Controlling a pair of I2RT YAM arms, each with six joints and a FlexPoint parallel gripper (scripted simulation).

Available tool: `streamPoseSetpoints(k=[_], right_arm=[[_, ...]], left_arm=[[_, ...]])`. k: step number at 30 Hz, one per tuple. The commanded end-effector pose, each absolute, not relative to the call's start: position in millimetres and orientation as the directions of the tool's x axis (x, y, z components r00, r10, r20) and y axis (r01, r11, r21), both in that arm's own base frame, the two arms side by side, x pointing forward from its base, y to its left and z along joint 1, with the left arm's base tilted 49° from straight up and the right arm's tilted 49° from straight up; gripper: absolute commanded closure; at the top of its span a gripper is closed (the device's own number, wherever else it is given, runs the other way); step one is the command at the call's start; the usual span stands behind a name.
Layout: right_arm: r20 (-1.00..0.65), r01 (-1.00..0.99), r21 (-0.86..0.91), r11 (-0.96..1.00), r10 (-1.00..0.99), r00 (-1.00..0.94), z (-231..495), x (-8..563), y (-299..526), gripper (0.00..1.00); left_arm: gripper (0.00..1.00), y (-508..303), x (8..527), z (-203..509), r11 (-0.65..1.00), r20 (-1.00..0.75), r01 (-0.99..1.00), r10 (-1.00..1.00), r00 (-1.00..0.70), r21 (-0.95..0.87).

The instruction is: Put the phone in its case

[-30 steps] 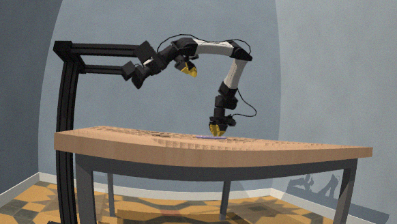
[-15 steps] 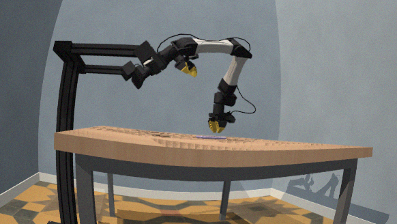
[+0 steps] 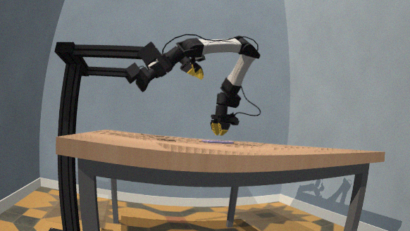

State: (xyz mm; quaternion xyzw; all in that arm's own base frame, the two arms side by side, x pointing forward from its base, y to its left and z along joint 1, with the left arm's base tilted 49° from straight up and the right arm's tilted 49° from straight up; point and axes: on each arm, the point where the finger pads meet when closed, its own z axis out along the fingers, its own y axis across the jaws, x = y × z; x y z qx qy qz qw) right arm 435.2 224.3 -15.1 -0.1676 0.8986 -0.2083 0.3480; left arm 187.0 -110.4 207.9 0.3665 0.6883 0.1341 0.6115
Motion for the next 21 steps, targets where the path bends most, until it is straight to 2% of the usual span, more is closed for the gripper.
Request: streamPoseSetpoints(k=[1,21], right_arm=[[-0.611,-0.156,-0.483,0.862,-0.459,-0.645,8.3,432.9,236.0,0.64],[-0.586,-0.169,-0.497,0.851,-0.473,-0.658,1.9,424.8,229.8,0.64]], left_arm=[[0.00,-110.9,189.0,216.8,0.725,-0.770,0.320,0.638,0.019,0.610],[0.00,-110.9,189.0,216.8,0.725,-0.770,0.320,0.638,0.019,0.610]])
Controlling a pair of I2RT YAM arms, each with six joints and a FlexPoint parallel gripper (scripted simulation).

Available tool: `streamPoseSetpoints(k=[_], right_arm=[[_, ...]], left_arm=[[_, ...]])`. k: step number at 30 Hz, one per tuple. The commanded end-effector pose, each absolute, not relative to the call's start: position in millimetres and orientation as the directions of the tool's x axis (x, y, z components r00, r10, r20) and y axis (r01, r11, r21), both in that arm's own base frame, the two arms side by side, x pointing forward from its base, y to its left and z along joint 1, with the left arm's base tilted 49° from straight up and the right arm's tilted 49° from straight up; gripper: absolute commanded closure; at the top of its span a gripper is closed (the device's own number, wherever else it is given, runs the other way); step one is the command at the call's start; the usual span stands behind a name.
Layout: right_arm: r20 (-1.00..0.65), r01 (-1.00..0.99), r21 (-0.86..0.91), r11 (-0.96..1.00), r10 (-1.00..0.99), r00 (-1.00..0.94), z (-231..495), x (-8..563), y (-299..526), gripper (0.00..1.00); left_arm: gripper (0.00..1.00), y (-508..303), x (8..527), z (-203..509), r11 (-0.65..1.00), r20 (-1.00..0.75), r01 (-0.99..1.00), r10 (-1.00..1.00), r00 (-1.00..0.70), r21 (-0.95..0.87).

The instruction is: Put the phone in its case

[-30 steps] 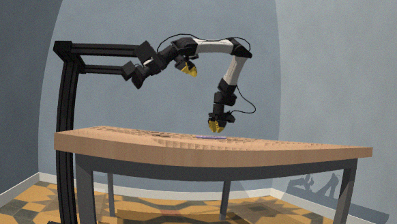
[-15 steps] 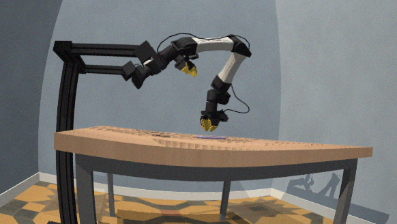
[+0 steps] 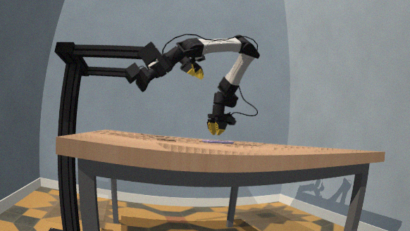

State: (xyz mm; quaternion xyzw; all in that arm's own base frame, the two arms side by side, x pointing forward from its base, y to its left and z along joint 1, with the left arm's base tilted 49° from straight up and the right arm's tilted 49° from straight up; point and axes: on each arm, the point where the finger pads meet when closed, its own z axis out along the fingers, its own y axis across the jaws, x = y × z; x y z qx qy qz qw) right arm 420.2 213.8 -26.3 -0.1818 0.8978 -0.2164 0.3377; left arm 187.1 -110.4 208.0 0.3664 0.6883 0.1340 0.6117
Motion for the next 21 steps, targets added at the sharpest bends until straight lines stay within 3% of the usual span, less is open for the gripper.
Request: streamPoseSetpoints(k=[1,21], right_arm=[[-0.587,-0.165,-0.496,0.853,-0.469,-0.660,4,426,230,0.64],[-0.578,-0.177,-0.494,0.851,-0.473,-0.665,-11,434,231,0.64]], left_arm=[[0.00,-111,189,217,0.725,-0.770,0.320,0.638,0.019,0.610],[0.00,-111,189,217,0.725,-0.770,0.320,0.638,0.019,0.610]])
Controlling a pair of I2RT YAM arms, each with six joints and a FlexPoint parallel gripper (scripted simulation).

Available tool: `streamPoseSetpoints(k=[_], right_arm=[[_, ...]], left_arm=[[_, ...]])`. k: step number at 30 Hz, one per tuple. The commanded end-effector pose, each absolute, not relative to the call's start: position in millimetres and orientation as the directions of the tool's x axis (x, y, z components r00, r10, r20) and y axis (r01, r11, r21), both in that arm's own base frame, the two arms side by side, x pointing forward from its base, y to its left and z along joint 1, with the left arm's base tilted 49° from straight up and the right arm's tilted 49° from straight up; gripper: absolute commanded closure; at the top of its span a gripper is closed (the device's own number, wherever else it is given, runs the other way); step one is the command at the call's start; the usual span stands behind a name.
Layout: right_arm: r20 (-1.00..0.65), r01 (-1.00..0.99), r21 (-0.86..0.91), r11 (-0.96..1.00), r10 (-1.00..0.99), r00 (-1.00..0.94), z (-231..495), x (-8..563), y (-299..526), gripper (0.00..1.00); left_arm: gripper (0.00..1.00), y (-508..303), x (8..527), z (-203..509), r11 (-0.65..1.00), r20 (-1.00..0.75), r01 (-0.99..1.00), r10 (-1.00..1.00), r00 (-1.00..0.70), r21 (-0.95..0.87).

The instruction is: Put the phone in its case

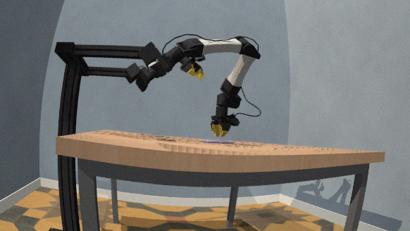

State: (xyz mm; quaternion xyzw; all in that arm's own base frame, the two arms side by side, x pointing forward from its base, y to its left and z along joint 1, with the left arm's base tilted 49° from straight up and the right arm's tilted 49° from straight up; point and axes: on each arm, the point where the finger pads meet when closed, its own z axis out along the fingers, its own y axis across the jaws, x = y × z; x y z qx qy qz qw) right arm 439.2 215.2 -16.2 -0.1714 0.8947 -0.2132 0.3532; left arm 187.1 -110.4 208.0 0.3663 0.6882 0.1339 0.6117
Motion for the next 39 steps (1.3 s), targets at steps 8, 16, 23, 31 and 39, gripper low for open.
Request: streamPoseSetpoints(k=[8,16,23,31,39], right_arm=[[-0.568,-0.169,-0.496,0.852,-0.466,-0.678,-24,437,221,0.64],[-0.570,-0.172,-0.494,0.852,-0.467,-0.676,-28,444,220,0.64],[-0.570,-0.170,-0.495,0.852,-0.466,-0.677,-34,451,216,0.64],[-0.566,-0.169,-0.497,0.851,-0.465,-0.681,-41,456,210,0.64],[-0.597,-0.152,-0.483,0.862,-0.451,-0.663,-20,443,220,0.64]], left_arm=[[0.00,-111,189,217,0.725,-0.770,0.320,0.638,0.019,0.610],[0.00,-111,189,217,0.725,-0.770,0.320,0.638,0.019,0.610],[0.00,-111,189,217,0.725,-0.770,0.320,0.638,0.019,0.610],[0.00,-111,189,217,0.725,-0.770,0.320,0.638,0.019,0.610],[0.00,-111,189,217,0.725,-0.770,0.320,0.638,0.019,0.610]])
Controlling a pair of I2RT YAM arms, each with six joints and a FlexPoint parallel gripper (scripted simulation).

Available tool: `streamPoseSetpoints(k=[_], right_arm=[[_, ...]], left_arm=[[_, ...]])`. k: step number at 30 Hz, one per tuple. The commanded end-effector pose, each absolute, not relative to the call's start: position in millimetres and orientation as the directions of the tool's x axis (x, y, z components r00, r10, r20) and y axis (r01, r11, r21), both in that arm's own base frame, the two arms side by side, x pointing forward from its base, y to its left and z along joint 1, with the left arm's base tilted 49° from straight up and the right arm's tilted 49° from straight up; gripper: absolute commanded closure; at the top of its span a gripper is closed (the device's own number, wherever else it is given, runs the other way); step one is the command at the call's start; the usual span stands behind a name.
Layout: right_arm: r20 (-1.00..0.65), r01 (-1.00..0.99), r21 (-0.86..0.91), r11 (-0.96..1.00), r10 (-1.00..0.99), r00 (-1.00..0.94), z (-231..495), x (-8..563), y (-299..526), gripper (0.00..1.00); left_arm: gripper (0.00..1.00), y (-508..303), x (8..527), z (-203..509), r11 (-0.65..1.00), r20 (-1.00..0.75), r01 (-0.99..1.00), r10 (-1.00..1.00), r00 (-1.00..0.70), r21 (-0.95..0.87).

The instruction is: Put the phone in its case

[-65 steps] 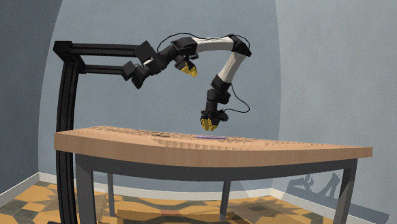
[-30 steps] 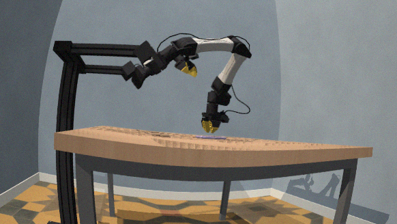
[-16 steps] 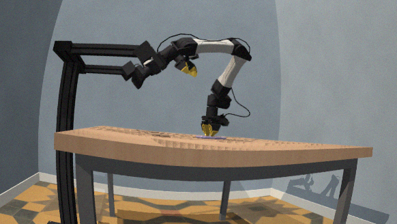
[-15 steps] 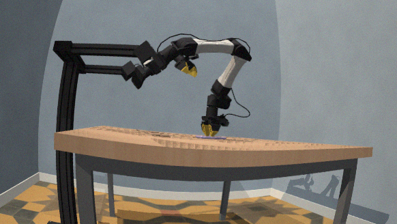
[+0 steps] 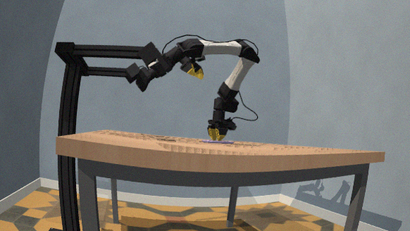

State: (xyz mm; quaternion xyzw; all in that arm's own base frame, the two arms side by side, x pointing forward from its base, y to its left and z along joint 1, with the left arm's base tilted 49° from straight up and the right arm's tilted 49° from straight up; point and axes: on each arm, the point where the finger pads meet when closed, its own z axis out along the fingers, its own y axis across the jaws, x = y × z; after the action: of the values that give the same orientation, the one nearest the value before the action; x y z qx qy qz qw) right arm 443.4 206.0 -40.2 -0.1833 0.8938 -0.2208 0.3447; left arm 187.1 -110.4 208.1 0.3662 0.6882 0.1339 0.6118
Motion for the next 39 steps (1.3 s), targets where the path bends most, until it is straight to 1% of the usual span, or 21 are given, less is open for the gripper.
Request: streamPoseSetpoints(k=[1,3,16,18,19,29,33,39], right_arm=[[-0.602,-0.150,-0.483,0.863,-0.451,-0.659,-16,438,224,0.64],[-0.602,-0.145,-0.481,0.865,-0.446,-0.662,-9,430,226,0.64],[-0.609,-0.130,-0.477,0.869,-0.433,-0.664,-7,435,221,0.64],[-0.624,-0.126,-0.473,0.872,-0.432,-0.650,-4,438,224,0.42],[-0.634,-0.128,-0.469,0.874,-0.434,-0.640,-3,437,227,0.39],[-0.717,-0.115,-0.457,0.882,-0.442,-0.539,15,425,236,0.39],[-0.772,-0.108,-0.450,0.887,-0.446,-0.452,29,405,238,0.39],[-0.809,-0.120,-0.456,0.882,-0.467,-0.357,39,370,236,0.39]], left_arm=[[0.00,-111,189,217,0.725,-0.770,0.320,0.638,0.019,0.610],[0.00,-111,189,217,0.725,-0.770,0.320,0.638,0.019,0.610],[0.00,-111,189,217,0.725,-0.770,0.320,0.638,0.019,0.610],[0.00,-111,189,217,0.725,-0.770,0.320,0.638,0.019,0.610],[0.00,-111,189,217,0.725,-0.770,0.320,0.638,0.019,0.610],[0.00,-111,189,217,0.725,-0.770,0.320,0.638,0.019,0.610],[0.00,-111,189,217,0.725,-0.770,0.320,0.638,0.019,0.610],[0.00,-111,189,217,0.725,-0.770,0.320,0.638,0.019,0.610]])
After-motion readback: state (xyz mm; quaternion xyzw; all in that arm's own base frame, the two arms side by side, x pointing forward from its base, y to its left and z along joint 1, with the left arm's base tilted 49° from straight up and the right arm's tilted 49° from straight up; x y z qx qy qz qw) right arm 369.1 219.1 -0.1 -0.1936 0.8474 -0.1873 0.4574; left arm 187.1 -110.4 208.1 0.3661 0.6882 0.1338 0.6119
